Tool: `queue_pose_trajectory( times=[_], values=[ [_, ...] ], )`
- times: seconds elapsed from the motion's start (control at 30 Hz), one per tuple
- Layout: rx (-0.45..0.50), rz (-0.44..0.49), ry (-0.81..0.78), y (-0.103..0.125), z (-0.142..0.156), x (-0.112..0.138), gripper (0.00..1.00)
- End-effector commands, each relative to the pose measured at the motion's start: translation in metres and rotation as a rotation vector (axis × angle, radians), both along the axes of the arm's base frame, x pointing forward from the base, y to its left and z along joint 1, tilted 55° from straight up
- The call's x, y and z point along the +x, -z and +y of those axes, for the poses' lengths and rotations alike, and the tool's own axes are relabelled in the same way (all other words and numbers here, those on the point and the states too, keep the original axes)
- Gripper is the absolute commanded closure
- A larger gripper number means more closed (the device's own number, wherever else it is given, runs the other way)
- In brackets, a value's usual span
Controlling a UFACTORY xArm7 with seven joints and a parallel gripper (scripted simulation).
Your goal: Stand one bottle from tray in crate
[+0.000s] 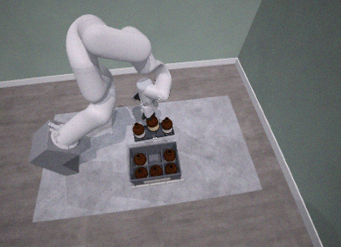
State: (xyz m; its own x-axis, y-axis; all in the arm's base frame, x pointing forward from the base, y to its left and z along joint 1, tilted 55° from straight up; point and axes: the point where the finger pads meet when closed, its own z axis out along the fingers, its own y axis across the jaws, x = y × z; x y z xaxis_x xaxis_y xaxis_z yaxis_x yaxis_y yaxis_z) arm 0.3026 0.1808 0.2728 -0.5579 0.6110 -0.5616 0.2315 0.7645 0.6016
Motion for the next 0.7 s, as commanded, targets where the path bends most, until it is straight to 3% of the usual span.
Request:
queue_pose_trajectory(
  times=[0.0, 0.67],
  values=[
    [0.0, -0.001, -0.001, -0.0025, -0.0004, -0.0027, 1.0],
    [0.0, -0.001, -0.001, -0.004, -0.0009, -0.0048, 1.0]
  ],
)
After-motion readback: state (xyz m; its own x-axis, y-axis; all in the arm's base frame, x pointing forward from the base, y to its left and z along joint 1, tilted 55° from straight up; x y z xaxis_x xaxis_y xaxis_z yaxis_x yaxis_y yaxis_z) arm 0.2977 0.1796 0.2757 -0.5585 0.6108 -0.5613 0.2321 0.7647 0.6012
